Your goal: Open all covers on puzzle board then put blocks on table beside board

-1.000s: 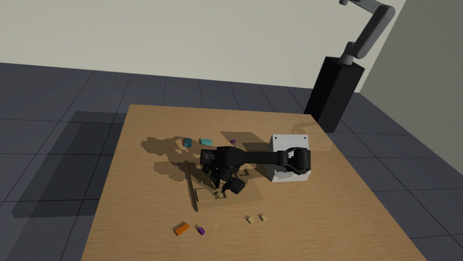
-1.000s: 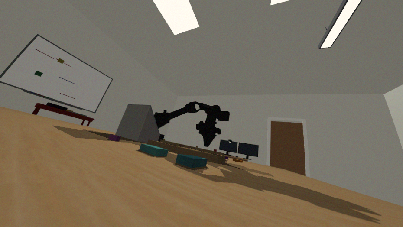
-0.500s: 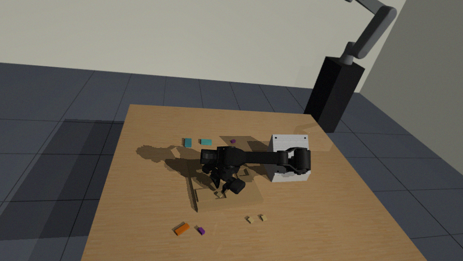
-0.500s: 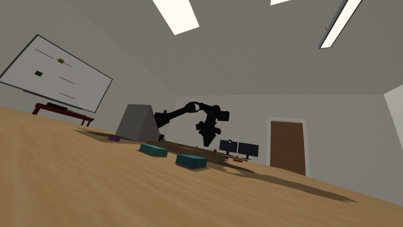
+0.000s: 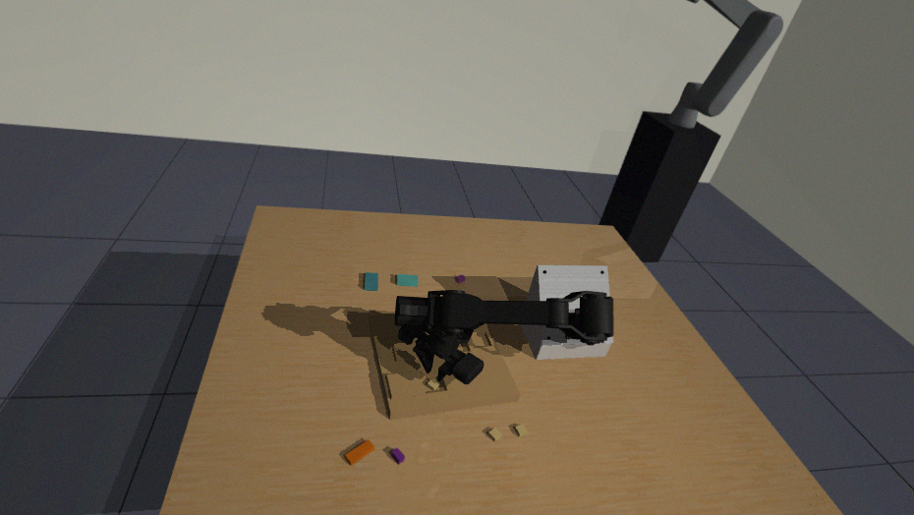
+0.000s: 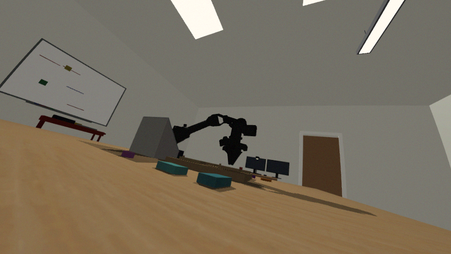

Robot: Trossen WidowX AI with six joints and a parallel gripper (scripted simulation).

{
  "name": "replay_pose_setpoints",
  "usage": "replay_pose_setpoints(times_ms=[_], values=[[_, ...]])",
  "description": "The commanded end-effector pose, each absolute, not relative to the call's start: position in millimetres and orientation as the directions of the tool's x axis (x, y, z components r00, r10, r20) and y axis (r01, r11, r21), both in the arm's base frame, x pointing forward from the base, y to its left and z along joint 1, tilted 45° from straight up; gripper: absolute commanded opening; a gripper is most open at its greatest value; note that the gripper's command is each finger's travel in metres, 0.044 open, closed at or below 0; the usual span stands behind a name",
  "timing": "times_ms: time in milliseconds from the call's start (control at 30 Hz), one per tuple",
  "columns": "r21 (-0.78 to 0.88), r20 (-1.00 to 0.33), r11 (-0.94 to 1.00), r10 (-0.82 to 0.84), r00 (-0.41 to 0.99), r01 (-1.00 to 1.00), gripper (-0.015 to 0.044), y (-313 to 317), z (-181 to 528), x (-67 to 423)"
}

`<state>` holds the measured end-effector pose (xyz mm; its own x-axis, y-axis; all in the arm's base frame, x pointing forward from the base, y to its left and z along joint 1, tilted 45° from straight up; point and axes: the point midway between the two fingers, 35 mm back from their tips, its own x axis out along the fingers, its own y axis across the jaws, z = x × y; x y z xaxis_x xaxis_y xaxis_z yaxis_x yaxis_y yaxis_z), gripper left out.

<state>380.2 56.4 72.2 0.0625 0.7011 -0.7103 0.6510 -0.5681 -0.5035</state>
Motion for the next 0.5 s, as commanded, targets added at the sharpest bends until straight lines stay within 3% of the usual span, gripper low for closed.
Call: replay_pose_setpoints(times_ms=[0, 467], values=[[-0.511, -0.708, -0.568, 0.704, 0.058, 0.645, 0.0144, 59.9, 68.8, 379.3], [-0.512, -0.708, -0.567, 0.704, 0.058, 0.645, 0.0144, 69.4, 59.4, 380.1]])
